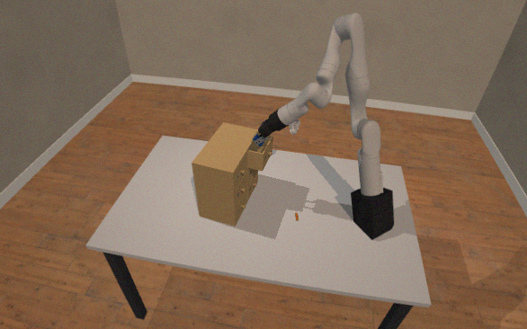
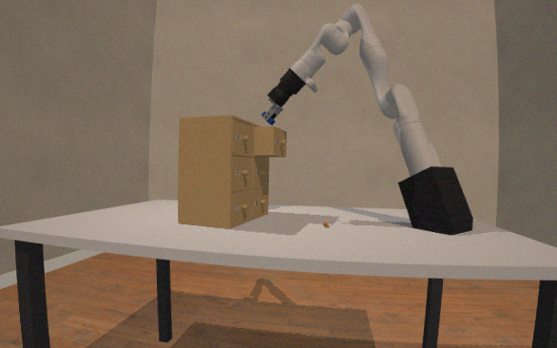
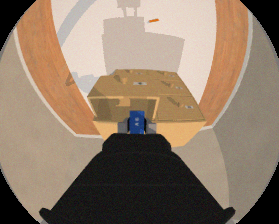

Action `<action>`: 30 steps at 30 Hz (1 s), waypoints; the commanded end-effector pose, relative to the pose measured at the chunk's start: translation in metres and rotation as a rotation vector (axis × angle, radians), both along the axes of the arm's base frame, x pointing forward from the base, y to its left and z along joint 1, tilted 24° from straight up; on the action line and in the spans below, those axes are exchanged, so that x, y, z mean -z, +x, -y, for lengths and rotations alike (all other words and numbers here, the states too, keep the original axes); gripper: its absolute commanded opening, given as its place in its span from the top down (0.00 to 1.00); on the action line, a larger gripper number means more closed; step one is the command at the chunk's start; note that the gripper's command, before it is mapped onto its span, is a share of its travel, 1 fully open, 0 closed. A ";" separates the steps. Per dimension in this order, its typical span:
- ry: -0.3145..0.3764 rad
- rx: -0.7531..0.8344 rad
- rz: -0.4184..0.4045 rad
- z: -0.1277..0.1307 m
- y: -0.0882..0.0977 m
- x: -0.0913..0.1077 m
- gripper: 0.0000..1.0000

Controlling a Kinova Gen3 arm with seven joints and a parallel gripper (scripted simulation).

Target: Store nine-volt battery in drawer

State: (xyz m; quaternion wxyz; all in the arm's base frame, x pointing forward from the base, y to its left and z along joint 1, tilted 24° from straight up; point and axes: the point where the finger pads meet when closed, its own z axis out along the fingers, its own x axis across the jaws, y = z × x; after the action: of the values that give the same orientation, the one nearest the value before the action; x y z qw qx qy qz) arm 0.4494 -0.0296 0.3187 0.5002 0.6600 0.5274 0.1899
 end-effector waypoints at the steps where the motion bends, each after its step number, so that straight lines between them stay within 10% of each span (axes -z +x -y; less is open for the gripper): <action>1: 0.000 -0.001 0.002 0.000 0.000 -0.001 0.37; 7: 0.000 -0.001 0.002 0.000 0.000 -0.001 0.19; 8: 0.000 -0.001 0.002 0.000 0.000 -0.001 0.00; 30: 0.000 -0.001 0.002 -0.005 -0.012 0.003 0.00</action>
State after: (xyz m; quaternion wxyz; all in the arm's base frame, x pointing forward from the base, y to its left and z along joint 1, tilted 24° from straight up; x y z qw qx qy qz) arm 0.4414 -0.0286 0.3162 0.5003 0.6624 0.5247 0.1887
